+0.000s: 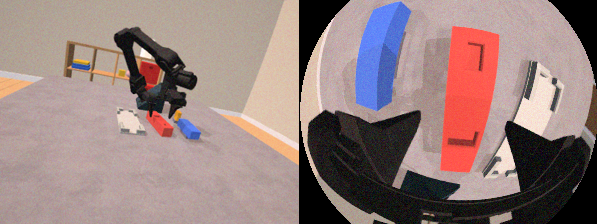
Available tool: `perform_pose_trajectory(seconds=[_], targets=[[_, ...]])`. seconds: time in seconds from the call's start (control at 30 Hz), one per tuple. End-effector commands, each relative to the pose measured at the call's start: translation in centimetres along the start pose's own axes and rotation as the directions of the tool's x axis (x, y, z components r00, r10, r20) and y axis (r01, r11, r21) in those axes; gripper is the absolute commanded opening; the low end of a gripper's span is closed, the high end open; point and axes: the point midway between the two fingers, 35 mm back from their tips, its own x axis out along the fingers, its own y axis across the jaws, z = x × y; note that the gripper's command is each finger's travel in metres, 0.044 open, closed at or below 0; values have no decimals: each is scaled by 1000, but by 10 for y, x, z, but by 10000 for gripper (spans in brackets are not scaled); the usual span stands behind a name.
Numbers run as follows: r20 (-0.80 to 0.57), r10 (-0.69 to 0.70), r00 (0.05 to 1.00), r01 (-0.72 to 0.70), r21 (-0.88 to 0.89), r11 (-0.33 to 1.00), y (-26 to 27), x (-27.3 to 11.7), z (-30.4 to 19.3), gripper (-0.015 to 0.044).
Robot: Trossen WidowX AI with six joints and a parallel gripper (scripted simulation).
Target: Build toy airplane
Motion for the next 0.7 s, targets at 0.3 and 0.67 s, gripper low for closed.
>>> perform_pose_trajectory(seconds=[0.3,0.67], targets=[[1,-4,1000,4,-7,1000,0,21,0,440],[0,-5,1000,5,-7,1000,-1,36,-1,440]])
